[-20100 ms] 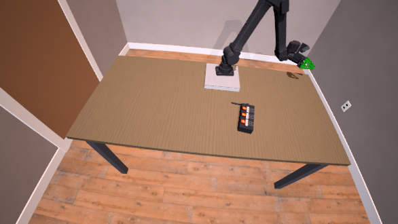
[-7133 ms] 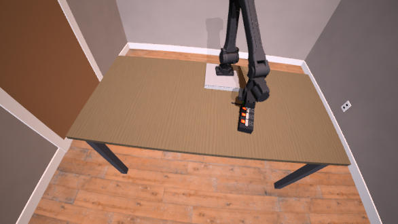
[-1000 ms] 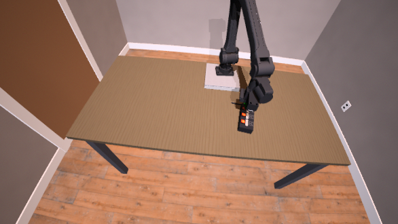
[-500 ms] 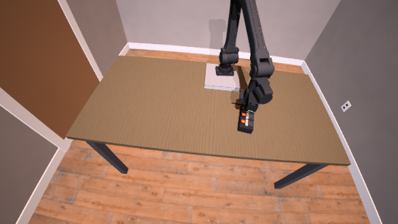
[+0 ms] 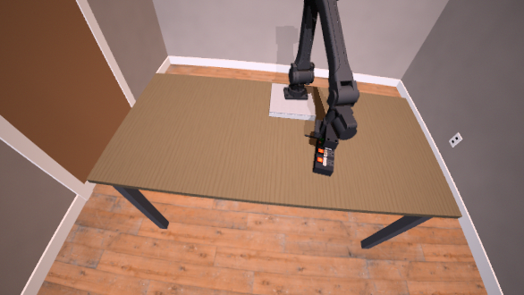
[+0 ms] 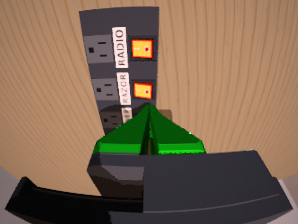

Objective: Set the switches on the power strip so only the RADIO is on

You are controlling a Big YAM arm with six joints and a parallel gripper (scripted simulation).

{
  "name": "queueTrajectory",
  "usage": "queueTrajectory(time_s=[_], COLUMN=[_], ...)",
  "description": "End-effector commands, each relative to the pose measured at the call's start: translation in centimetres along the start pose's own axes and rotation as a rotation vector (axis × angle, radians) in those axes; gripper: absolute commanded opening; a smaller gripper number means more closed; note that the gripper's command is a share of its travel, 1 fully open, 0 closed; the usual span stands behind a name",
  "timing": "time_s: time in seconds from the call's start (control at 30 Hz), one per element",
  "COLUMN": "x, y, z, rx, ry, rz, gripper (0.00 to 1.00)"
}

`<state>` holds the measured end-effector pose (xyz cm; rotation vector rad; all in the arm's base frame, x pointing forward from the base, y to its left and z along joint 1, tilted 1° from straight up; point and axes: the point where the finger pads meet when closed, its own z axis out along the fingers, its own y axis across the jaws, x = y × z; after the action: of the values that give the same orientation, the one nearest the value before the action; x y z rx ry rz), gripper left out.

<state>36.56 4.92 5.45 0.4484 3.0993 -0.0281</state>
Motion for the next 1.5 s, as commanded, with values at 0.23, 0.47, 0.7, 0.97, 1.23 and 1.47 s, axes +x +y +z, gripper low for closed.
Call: queueTrajectory(time_s=[0.23, 0.47, 0.7, 0.97, 1.23, 1.47], x=[-0.9, -0.8, -1.5, -1.8, -1.5, -1.5], y=[0.1, 0.1, 0.4, 0.5, 0.4, 0.4], z=[0.9, 1.7, 1.6, 1.3, 1.7, 1.7], rx=[-0.01, -0.01, -0.018, -0.024, -0.019, -0.019], ry=[-0.02, -0.018, -0.037, -0.049, -0.039, -0.039], rz=[0.0, 0.001, 0.001, 0.002, 0.001, 0.001], gripper=[0.0, 0.0, 0.0, 0.0, 0.0, 0.0])
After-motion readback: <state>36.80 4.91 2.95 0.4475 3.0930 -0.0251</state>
